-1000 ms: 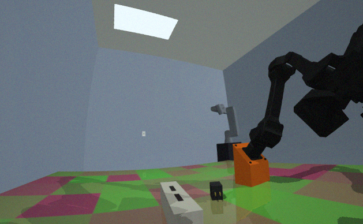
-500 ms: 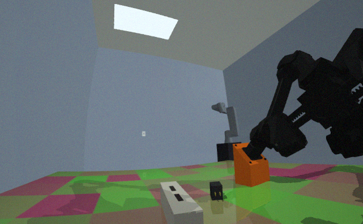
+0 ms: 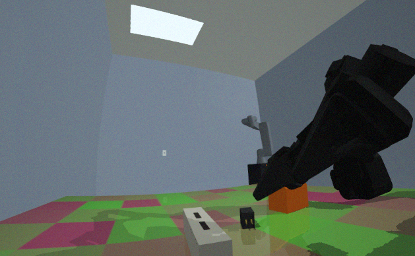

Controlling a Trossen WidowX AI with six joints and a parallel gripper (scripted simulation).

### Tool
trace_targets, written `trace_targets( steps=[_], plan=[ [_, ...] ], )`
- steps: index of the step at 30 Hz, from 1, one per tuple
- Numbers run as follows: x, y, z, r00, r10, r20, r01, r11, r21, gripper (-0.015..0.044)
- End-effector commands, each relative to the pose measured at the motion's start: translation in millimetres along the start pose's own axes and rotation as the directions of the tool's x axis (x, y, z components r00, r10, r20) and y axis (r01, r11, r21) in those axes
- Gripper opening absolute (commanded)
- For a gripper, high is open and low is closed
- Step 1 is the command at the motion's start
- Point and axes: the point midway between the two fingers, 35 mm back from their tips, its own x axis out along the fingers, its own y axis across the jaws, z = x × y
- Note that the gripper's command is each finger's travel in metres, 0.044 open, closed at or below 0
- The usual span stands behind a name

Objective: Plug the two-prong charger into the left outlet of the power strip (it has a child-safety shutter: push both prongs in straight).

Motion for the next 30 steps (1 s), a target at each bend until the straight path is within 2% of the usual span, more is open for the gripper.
trace_targets(
  steps=[1, 14, 30],
  plan=[
    [9.4, 17.1, -1.6, 0.997, 0.069, 0.023, -0.069, 0.998, 0.012, 0.0440],
    [28.6, 80.7, -14.2, 0.946, 0.306, 0.109, -0.316, 0.945, 0.084, 0.0440],
    [28.4, 154.9, -27.3, 0.810, 0.531, 0.249, -0.581, 0.785, 0.216, 0.0440]
  ],
)
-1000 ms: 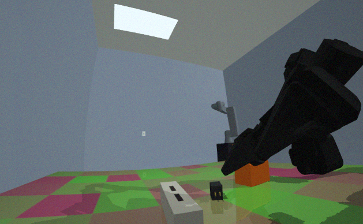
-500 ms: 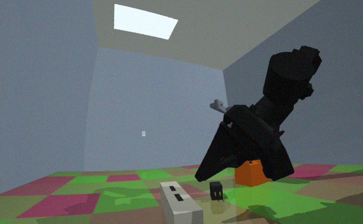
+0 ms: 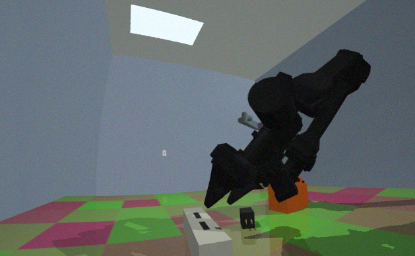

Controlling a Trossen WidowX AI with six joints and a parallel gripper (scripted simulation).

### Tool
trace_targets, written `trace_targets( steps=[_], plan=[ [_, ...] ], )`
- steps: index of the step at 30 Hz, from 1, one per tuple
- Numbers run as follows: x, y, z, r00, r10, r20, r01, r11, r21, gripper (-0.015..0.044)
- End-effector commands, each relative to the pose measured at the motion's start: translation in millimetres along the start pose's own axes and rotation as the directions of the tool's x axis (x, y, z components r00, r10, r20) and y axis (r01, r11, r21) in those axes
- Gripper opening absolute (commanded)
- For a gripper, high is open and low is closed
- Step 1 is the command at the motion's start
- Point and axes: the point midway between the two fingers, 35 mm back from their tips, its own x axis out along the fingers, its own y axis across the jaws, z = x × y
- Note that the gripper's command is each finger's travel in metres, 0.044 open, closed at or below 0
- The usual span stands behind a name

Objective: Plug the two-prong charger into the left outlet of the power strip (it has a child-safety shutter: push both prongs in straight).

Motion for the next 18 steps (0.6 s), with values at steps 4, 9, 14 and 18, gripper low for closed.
trace_targets(
  steps=[4, 9, 14, 18],
  plan=[
    [10.2, 25.7, -9.5, 0.992, 0.110, 0.058, -0.115, 0.989, 0.095, 0.0440],
    [14.3, 44.3, -15.6, 0.977, 0.180, 0.110, -0.197, 0.966, 0.170, 0.0440],
    [16.4, 61.9, -19.9, 0.956, 0.239, 0.173, -0.276, 0.929, 0.248, 0.0440],
    [16.7, 75.2, -22.3, 0.934, 0.275, 0.227, -0.337, 0.889, 0.309, 0.0440]
  ],
)
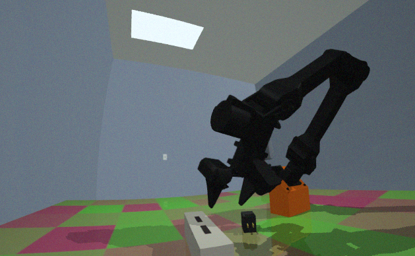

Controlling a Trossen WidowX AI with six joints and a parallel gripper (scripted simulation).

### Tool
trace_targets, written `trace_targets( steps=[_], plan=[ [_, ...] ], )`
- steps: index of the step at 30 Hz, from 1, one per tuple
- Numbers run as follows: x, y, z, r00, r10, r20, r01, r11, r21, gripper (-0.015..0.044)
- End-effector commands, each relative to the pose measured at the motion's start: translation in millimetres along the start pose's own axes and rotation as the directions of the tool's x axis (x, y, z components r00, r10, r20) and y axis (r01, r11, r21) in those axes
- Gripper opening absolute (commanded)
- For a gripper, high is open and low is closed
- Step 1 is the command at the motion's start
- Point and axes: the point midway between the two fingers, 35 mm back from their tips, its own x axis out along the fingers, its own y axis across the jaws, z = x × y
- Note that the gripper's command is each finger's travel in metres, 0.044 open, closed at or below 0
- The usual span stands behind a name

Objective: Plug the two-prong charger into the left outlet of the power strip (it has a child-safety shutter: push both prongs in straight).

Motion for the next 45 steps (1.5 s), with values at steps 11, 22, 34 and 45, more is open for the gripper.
trace_targets(
  steps=[11, 22, 34, 45],
  plan=[
    [6.6, 36.8, -14.8, 0.973, 0.149, 0.178, -0.193, 0.945, 0.263, 0.0440],
    [3.1, 58.5, -19.3, 0.919, 0.184, 0.349, -0.336, 0.828, 0.448, 0.0440],
    [-0.6, 66.5, -20.2, 0.881, 0.170, 0.442, -0.410, 0.741, 0.532, 0.0440],
    [12.0, 68.4, -12.8, 0.881, 0.170, 0.442, -0.410, 0.741, 0.531, 0.0440]
  ],
)
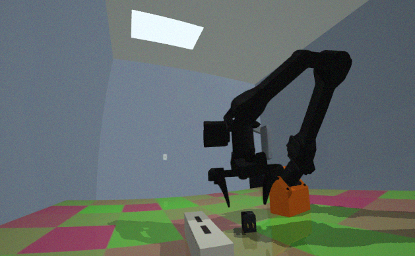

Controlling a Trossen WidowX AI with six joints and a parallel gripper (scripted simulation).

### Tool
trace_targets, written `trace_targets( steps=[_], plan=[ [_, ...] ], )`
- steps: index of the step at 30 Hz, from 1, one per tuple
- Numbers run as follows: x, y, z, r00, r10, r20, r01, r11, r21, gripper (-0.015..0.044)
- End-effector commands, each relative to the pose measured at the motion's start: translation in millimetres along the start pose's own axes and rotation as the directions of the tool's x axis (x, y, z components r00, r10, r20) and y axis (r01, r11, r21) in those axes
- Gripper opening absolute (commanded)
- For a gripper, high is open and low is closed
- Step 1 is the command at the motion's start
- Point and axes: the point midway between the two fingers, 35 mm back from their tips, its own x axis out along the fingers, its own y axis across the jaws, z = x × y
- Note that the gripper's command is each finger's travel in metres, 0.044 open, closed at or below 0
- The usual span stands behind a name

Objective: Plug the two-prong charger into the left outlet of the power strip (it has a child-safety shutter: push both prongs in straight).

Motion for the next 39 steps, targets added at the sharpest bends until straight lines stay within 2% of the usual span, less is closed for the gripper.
trace_targets(
  steps=[1, 33, 39],
  plan=[
    [4.1, 0.3, -0.1, 1.000, 0.004, 0.006, -0.004, 1.000, 0.009, 0.0440],
    [50.9, 1.5, 3.8, 1.000, 0.005, 0.008, -0.006, 1.000, 0.009, 0.0440],
    [47.6, 0.5, 4.3, 1.000, -0.001, 0.003, 0.001, 1.000, -0.001, 0.0282]
  ],
)
